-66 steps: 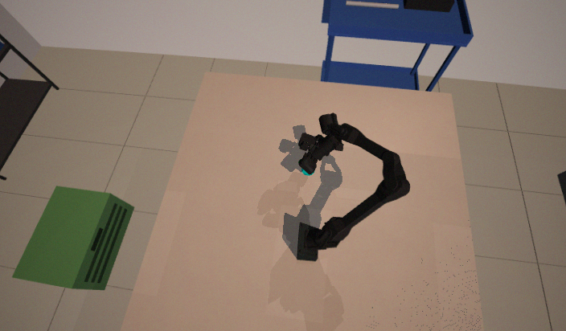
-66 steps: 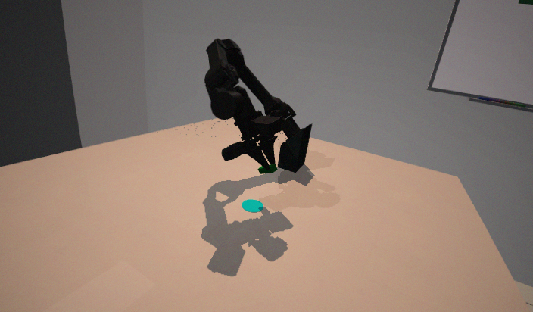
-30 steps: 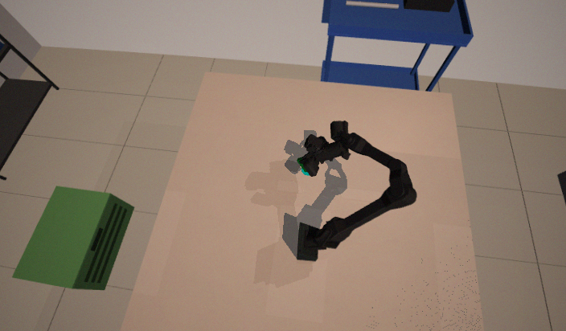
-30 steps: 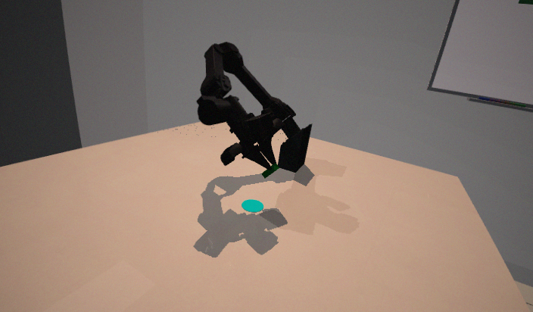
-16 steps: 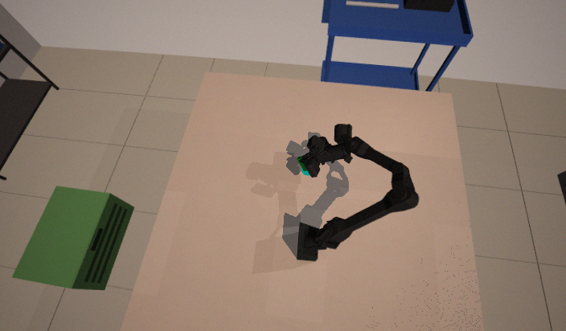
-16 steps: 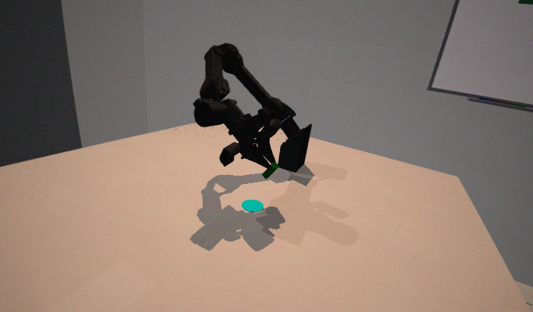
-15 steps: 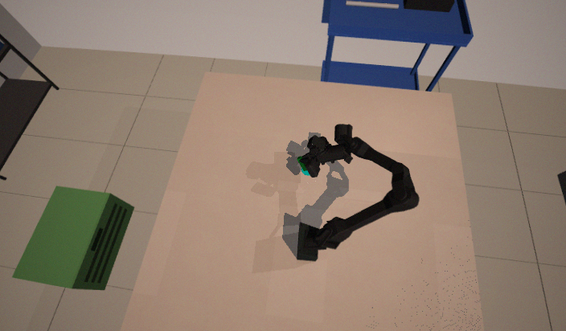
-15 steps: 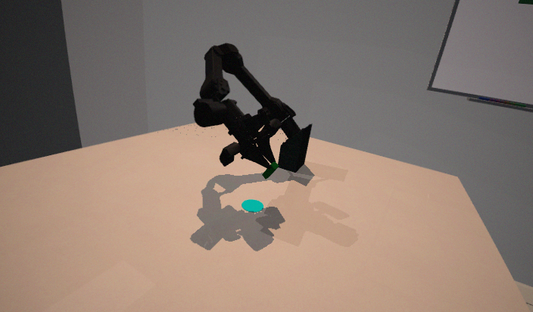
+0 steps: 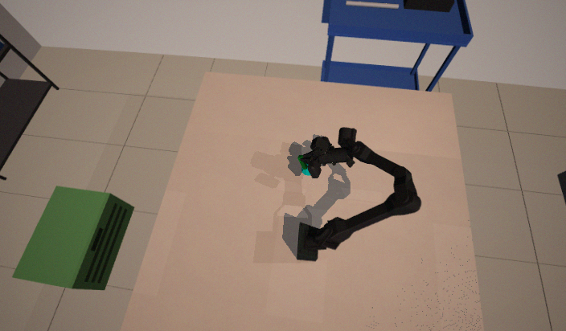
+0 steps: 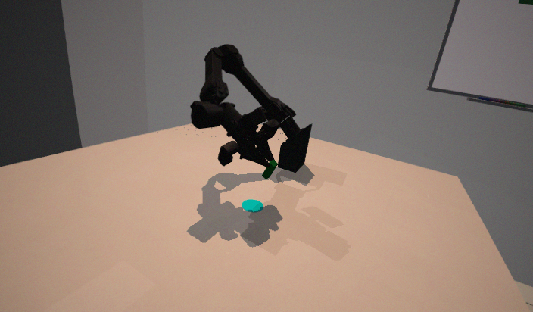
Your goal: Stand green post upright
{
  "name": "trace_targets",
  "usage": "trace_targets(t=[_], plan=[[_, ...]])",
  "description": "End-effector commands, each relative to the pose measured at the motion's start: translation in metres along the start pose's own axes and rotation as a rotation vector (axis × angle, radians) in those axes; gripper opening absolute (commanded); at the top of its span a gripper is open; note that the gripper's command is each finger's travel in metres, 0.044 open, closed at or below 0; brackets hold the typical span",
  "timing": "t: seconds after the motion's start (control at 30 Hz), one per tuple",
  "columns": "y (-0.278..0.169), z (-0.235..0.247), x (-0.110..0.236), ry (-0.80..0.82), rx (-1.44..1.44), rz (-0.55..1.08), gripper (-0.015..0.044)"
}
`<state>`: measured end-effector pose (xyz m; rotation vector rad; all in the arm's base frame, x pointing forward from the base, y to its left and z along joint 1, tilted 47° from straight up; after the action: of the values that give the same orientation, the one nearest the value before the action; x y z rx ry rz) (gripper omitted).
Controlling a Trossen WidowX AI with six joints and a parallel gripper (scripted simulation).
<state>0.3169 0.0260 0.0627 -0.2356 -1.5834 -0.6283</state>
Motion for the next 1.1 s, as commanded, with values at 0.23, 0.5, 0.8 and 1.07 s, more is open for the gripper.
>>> trace_targets(t=[0.23, 0.5, 0.8, 1.07], plan=[[-0.004, 0.000, 0.005, -0.009, 0.032, -0.089, 0.0023], [-0.007, -0.001, 0.008, -0.018, 0.053, -0.147, 0.0023], [-0.010, -0.001, 0.012, -0.031, 0.079, -0.212, 0.0023], [-0.013, -0.001, 0.016, -0.047, 0.104, -0.268, 0.0023]])
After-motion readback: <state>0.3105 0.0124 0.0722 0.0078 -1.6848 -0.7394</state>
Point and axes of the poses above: the point midway between the two fingers, 35 mm back from their tips, its own x axis back along the fingers, its own z axis across the jaws, y = z × x, the point moved 6 cm from there along x, back along the fingers, and after that the axes turned 9 degrees about -x, right-handed, at the moved point
